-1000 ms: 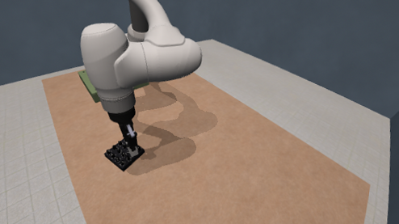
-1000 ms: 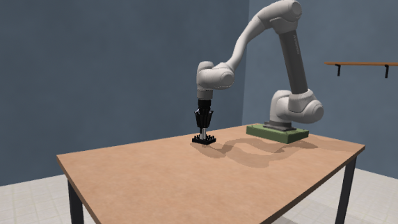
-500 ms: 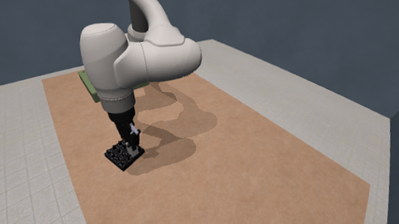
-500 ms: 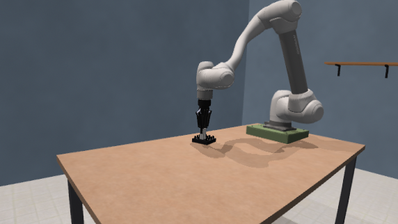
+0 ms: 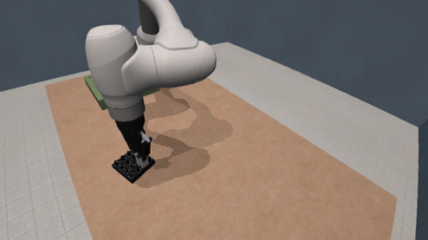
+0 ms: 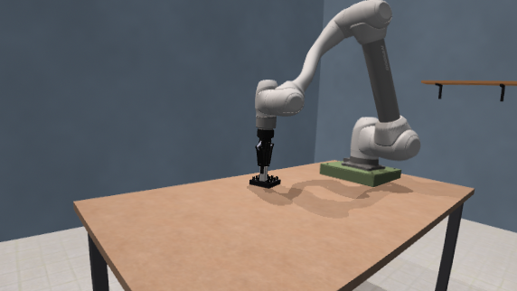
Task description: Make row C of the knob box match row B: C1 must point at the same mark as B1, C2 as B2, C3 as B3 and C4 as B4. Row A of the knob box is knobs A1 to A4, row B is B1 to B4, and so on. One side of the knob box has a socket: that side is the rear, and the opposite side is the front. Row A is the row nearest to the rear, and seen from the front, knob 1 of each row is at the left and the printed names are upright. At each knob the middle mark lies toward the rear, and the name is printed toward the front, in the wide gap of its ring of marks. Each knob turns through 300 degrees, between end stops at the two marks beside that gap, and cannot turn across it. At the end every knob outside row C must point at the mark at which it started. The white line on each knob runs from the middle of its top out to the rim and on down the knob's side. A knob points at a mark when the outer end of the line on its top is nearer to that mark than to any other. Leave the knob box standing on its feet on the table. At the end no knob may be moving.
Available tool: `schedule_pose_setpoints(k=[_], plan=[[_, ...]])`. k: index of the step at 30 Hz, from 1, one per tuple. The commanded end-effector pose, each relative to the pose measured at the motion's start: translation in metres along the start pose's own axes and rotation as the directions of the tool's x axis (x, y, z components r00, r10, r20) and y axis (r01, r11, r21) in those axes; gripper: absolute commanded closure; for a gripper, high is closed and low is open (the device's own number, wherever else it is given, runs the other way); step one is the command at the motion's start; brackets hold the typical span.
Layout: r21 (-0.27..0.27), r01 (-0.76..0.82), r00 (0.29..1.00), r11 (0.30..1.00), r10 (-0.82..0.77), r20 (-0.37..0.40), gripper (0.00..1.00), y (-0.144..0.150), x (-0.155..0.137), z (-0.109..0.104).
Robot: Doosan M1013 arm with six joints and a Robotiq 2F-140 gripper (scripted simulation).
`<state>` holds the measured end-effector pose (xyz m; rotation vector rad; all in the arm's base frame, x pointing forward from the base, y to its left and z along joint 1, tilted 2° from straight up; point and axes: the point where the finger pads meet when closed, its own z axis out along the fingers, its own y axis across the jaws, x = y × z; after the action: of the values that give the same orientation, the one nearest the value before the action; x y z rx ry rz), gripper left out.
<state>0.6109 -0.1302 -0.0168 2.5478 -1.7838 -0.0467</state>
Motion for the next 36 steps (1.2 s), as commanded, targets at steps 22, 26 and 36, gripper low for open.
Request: schedule_pose_setpoints(k=[22,26,36], plan=[[0.0,0.017,1.0,1.0,-0.017,0.0,0.88,0.0,-0.0001,-0.0001],[0.0,0.017,1.0,1.0,-0.017,0.0,0.88,0.0,-0.0001,-0.0001],[0.0,0.017,1.0,1.0,-0.017,0.0,0.88,0.0,-0.0001,-0.0001]])
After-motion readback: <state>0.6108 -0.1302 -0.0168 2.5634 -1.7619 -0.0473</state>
